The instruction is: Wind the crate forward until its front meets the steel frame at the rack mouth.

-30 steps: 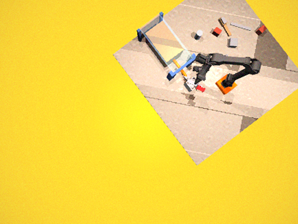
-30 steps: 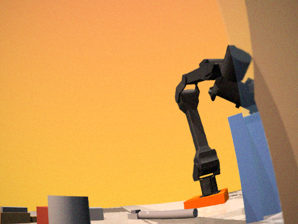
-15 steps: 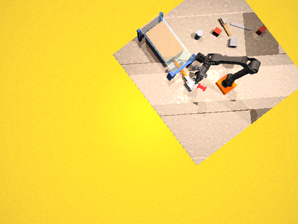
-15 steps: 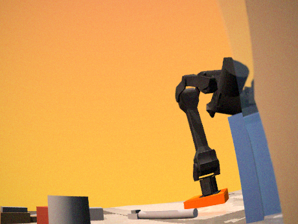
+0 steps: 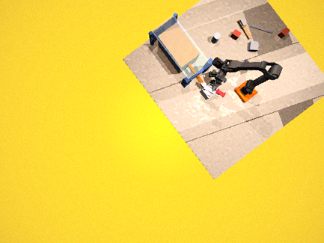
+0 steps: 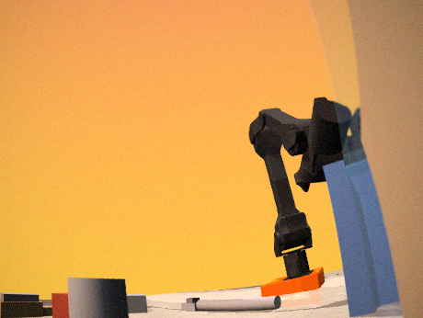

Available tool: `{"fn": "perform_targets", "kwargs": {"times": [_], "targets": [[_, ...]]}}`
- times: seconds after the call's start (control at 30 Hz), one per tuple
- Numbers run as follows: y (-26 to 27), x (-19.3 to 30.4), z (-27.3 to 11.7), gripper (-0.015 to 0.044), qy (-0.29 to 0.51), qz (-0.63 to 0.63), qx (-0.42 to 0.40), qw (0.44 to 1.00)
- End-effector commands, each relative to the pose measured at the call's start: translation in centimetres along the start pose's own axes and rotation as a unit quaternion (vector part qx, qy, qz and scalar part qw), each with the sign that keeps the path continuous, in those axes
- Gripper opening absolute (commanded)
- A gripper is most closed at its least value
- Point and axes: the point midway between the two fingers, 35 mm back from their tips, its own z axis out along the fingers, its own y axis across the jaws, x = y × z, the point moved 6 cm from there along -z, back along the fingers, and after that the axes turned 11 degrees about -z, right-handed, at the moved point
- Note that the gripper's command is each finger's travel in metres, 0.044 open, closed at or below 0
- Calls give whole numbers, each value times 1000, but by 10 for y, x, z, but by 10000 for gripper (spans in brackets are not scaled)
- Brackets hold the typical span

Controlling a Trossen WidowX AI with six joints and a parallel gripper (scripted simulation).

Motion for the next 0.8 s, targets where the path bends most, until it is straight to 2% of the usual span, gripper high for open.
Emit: {"fn": "perform_targets", "kwargs": {"times": [0.0, 0.37, 0.77], "targets": [[-2, 2, -1, 0, -2, 3, -24, 1000], [-3, 3, -1, 0, -3, 1, -16, 1000], [-15, 27, -13, 0, -1, 0, -6, 1000]]}}
